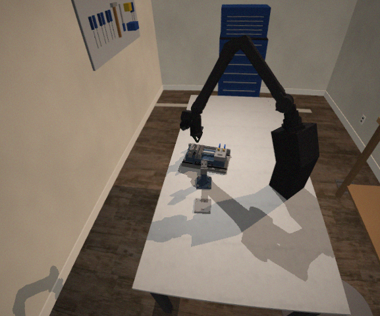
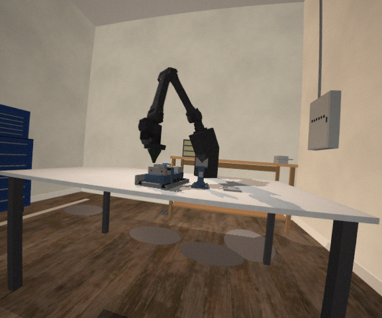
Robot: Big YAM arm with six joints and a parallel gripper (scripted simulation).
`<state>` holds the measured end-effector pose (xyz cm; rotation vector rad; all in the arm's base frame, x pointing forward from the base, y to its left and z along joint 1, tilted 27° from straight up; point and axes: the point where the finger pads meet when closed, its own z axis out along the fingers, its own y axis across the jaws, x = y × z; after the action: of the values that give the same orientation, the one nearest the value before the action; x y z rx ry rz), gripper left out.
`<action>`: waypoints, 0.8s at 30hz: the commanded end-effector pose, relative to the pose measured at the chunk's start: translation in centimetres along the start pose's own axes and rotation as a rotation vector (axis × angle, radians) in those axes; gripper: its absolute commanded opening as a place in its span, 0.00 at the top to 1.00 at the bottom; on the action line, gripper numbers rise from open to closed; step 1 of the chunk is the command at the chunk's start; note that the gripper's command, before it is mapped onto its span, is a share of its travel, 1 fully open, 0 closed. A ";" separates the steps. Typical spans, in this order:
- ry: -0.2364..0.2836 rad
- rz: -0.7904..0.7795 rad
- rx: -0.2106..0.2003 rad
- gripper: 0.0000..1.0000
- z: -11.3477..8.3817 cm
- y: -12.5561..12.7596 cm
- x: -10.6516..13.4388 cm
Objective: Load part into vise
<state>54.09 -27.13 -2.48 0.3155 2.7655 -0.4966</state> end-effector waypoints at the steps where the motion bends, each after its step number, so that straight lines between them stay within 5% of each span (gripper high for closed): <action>1: -0.018 -0.002 0.003 1.00 0.8 -0.5 -1.0; 24: -0.020 0.000 0.004 1.00 1.3 -0.5 -1.2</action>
<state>54.19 -27.31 -3.09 0.3151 2.7675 -0.4961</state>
